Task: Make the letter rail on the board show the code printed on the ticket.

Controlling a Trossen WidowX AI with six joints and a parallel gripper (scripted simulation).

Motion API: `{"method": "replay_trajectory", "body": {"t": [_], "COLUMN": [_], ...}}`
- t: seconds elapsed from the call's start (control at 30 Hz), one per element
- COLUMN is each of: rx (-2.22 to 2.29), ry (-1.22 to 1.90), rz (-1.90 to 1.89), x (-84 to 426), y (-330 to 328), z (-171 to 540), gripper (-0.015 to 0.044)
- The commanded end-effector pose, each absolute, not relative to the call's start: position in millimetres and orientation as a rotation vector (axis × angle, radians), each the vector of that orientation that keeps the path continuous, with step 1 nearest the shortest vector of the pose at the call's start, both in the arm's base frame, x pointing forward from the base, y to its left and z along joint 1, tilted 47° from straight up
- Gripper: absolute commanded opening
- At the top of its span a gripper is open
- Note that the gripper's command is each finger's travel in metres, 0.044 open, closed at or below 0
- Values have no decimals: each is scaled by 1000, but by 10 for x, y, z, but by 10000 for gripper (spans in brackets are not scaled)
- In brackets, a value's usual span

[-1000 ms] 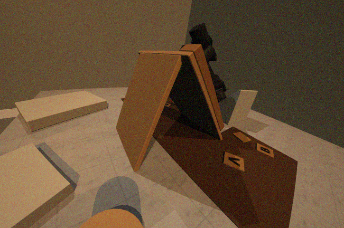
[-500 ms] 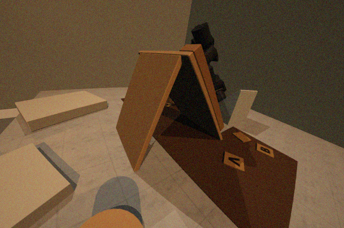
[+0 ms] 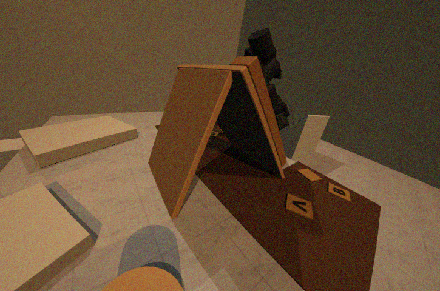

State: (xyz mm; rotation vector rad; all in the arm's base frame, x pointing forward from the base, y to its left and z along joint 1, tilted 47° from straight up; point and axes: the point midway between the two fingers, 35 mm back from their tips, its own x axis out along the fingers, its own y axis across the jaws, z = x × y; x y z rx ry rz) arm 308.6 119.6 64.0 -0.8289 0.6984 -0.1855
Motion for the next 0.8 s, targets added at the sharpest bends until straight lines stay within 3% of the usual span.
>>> {"method": "replay_trajectory", "body": {"t": [0.0, 0.77], "rx": [-823, -822], "ry": [695, 695], "rz": [-190, -190], "x": [3090, 3077], "y": [1217, 1310], "z": [626, 530], "gripper": [0, 0]}}
